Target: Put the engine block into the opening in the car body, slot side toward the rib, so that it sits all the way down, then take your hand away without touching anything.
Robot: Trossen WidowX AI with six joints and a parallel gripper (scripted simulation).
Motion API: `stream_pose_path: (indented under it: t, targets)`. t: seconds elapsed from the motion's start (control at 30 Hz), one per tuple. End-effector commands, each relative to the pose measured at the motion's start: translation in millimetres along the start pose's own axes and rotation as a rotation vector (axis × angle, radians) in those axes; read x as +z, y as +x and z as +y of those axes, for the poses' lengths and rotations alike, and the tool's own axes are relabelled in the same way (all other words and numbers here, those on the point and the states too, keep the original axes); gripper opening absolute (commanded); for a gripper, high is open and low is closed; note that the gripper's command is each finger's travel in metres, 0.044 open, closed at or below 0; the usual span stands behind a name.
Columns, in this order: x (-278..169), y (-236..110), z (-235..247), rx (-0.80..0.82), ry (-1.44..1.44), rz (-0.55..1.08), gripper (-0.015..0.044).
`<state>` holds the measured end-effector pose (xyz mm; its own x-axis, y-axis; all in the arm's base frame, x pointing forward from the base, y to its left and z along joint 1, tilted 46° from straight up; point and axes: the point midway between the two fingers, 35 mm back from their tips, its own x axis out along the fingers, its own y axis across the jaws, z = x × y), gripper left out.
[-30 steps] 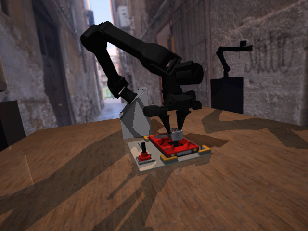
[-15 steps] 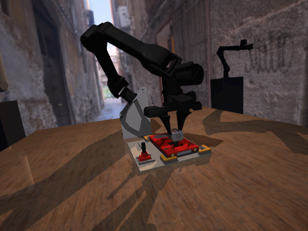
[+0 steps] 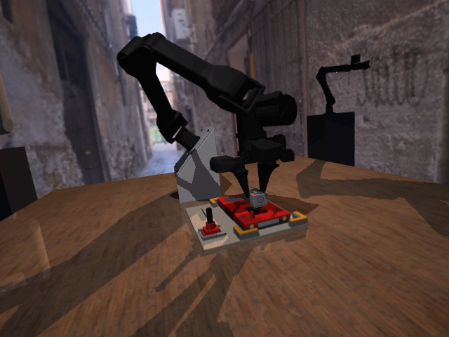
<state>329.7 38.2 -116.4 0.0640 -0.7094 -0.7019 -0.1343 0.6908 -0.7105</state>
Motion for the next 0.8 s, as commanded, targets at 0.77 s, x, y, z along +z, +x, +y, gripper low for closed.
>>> stream_pose_path:
  t: [0.77]
  targets:
    - [-0.4,5.3,-0.1,0.001,-0.003,0.001,0.0158]
